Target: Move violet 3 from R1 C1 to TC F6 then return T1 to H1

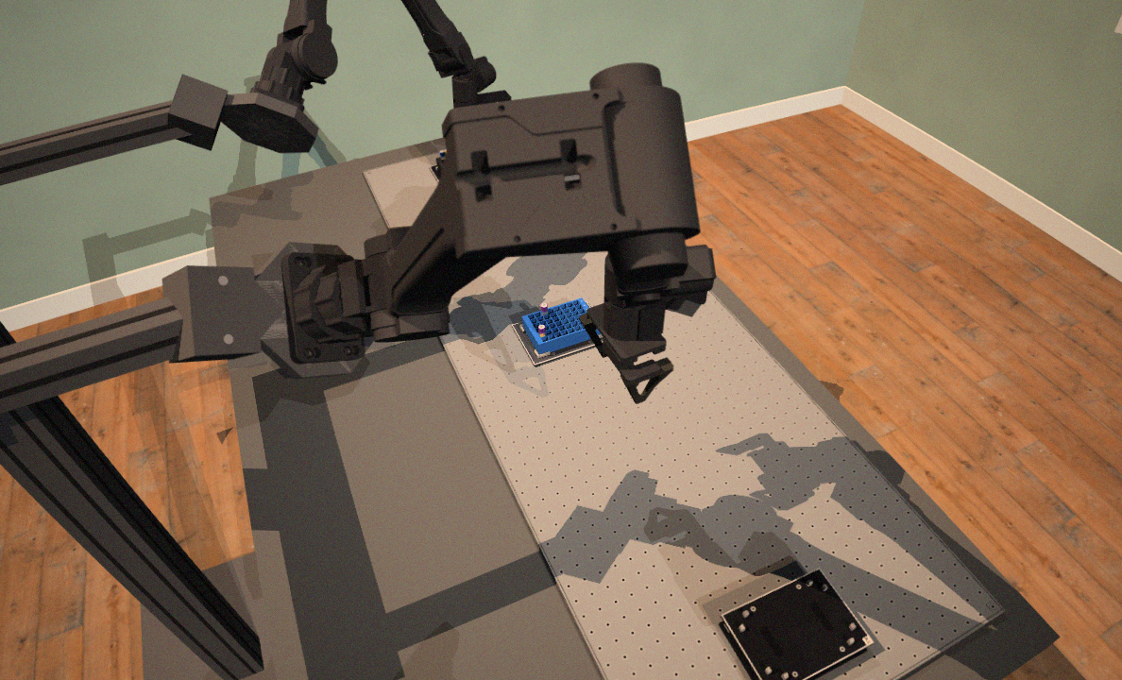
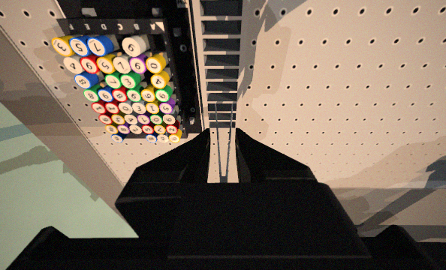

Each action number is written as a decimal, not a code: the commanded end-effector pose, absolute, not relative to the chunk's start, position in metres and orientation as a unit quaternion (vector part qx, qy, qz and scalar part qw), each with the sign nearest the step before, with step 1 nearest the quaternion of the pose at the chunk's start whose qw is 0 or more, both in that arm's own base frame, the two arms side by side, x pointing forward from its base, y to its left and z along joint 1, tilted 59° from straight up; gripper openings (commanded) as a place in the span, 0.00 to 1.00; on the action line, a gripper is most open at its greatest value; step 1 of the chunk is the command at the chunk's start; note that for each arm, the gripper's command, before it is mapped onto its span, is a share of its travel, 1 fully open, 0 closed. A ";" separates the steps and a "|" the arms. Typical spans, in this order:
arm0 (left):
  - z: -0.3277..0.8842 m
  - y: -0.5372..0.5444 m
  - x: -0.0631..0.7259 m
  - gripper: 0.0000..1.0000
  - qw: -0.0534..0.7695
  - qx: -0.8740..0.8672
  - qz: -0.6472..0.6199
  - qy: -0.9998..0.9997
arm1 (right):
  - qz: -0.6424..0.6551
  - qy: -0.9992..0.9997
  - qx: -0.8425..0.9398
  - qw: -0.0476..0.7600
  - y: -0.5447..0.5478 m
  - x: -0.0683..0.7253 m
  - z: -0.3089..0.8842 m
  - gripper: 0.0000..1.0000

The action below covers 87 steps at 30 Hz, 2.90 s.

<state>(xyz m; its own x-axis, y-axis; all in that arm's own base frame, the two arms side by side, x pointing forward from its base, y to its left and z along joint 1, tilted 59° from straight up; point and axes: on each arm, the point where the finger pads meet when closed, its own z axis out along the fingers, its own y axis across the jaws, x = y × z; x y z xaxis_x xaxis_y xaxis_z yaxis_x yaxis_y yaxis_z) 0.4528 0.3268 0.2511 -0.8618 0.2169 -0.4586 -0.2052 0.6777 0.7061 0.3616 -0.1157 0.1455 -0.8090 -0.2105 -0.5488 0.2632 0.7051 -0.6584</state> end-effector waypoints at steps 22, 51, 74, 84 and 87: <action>0.271 0.302 0.438 0.24 0.270 0.003 0.400 0.876 | -0.382 0.864 0.027 0.328 -0.114 0.369 0.159 1.00; 0.297 0.275 0.417 0.24 0.273 0.002 0.402 0.874 | -0.382 0.864 0.027 0.328 -0.114 0.369 0.159 1.00; 0.286 0.274 0.412 0.24 0.257 0.002 0.397 0.881 | -0.382 0.864 0.027 0.328 -0.114 0.369 0.159 1.00; 0.286 0.274 0.412 0.24 0.257 0.002 0.397 0.881 | -0.382 0.864 0.027 0.328 -0.114 0.369 0.159 1.00; 0.286 0.274 0.412 0.24 0.257 0.002 0.397 0.881 | -0.382 0.864 0.027 0.328 -0.114 0.369 0.159 1.00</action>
<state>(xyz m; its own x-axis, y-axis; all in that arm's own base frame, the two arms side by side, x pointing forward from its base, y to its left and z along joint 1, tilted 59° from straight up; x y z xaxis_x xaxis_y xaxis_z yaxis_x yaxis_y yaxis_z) 0.4089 0.2729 0.2951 -0.8596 0.2179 -0.4623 -0.2090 0.6756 0.7071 0.3616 -0.1157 0.1455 -0.8090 -0.2105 -0.5488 0.2632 0.7051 -0.6584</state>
